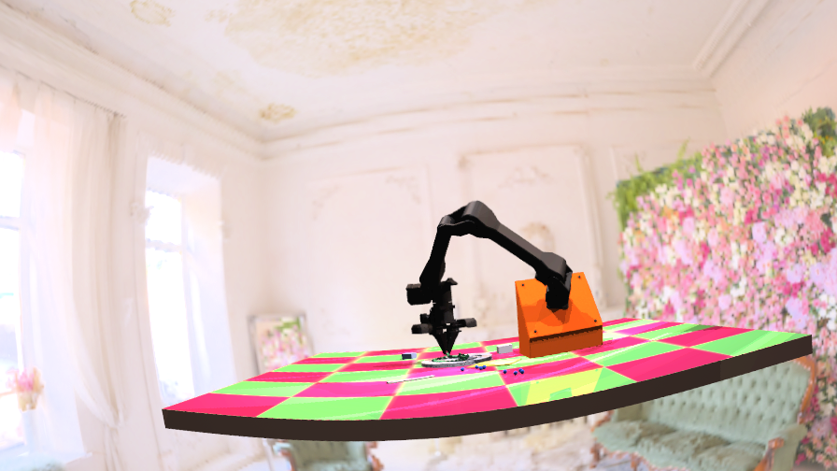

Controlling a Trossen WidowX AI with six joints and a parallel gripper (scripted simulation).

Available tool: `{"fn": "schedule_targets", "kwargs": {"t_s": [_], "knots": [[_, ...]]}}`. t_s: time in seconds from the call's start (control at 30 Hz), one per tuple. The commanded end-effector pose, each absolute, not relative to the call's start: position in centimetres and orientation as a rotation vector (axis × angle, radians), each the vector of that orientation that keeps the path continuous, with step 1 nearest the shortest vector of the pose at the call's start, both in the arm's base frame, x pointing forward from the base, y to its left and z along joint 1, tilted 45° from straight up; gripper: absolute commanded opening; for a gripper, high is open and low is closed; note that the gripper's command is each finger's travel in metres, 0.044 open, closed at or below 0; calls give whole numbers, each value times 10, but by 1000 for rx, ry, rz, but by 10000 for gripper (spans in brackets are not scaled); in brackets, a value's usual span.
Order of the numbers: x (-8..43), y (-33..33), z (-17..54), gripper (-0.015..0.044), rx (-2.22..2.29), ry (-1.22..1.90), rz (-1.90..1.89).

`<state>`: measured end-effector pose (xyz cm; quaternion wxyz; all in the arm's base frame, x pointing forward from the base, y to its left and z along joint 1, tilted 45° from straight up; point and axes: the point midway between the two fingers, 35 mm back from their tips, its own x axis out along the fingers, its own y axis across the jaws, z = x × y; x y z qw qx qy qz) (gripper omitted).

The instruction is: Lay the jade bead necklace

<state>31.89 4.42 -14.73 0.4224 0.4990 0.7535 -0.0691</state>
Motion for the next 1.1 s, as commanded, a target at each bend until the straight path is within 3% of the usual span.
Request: {"fn": "schedule_targets", "kwargs": {"t_s": [0.0,0.13,0.7,1.07], "knots": [[320,45,-151,0,1242,1884,-170],[319,48,-154,0,1242,1884,-170],[319,45,-149,440,1245,1884,-170],[320,43,-147,440,1241,1884,-170]]}}
